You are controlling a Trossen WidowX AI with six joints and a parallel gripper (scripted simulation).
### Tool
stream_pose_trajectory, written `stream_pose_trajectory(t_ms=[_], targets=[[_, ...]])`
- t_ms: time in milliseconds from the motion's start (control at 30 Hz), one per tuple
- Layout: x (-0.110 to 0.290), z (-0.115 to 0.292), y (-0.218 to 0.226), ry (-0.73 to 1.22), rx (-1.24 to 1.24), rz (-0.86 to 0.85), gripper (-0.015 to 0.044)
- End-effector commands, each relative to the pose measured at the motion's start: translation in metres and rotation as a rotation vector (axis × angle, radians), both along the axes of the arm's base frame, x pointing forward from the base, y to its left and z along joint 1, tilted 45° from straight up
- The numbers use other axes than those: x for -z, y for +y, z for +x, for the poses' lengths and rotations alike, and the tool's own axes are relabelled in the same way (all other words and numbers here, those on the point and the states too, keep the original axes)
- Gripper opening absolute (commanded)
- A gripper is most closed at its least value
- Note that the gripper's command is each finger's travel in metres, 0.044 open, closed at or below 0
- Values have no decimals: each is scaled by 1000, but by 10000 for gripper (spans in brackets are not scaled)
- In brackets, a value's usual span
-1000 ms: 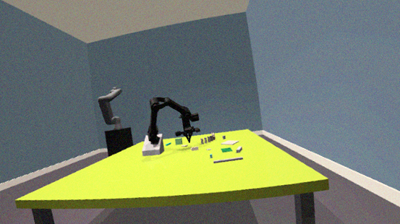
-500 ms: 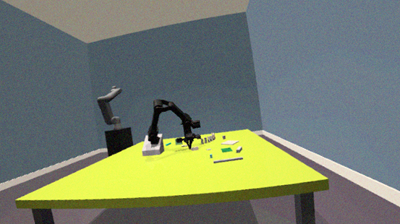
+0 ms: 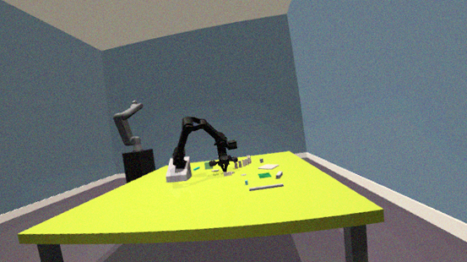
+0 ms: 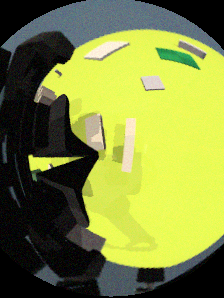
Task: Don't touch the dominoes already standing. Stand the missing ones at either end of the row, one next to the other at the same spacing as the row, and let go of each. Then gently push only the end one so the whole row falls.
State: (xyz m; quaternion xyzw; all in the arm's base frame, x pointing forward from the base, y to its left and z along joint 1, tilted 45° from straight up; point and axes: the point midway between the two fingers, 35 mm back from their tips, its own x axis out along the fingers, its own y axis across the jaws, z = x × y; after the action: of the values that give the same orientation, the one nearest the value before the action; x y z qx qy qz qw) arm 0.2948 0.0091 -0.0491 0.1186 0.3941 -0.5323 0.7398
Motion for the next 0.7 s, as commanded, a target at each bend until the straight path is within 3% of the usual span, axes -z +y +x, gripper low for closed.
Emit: stream_pose_trajectory(t_ms=[0,367,533,667], targets=[[-3,11,9,-14,-46,21,0],[-42,15,63,-1,-2,5,0],[-47,14,68,0,5,-1,0],[-46,19,70,159,-157,-29,105]])
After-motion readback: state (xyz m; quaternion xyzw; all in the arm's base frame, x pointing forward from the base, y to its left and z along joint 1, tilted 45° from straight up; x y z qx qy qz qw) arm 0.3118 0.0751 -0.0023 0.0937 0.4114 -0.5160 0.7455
